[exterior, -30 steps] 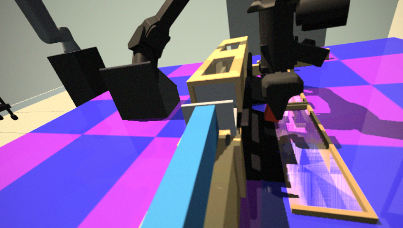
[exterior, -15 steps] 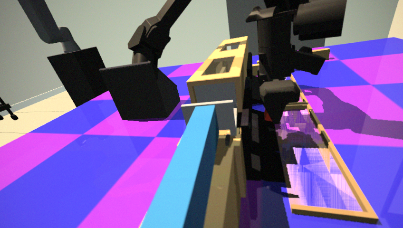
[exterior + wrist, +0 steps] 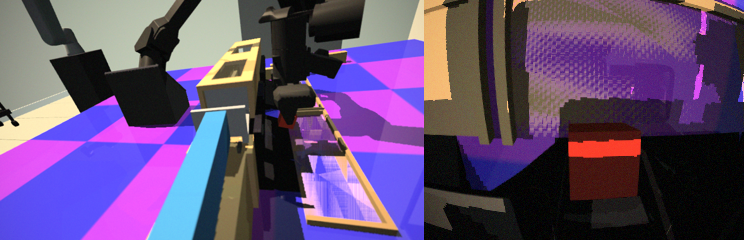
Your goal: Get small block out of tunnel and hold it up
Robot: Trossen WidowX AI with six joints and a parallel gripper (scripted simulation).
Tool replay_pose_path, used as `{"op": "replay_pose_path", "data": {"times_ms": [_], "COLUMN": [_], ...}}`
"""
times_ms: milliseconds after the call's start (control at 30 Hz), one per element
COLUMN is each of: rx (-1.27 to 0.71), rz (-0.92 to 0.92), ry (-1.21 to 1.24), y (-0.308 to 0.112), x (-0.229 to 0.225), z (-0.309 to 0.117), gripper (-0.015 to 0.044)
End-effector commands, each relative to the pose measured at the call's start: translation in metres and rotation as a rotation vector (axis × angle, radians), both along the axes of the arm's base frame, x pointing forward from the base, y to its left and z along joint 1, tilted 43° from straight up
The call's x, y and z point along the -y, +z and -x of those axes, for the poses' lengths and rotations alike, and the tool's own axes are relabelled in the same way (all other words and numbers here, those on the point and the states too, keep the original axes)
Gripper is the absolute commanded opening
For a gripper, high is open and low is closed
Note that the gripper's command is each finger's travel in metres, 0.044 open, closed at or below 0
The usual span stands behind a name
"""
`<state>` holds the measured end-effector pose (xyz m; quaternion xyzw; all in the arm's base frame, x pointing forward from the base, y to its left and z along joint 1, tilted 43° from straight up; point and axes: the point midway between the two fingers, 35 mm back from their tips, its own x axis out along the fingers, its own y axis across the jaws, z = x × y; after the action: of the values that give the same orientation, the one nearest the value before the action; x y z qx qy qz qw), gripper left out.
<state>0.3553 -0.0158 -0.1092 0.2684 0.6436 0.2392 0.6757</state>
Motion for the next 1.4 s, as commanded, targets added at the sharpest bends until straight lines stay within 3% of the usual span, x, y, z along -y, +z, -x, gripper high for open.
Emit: {"op": "replay_pose_path", "data": {"times_ms": [0,1100,1367], "rx": [0.0,-0.014,0.022], "rz": [0.001,-0.001,0.013], "ry": [0.001,-0.002,-0.059], "y": [0.003,0.113,0.112], "x": [0.003,0.106,0.106], "z": [-0.001,0.009,0.008], "gripper": [0.0,0.0,0.0]}}
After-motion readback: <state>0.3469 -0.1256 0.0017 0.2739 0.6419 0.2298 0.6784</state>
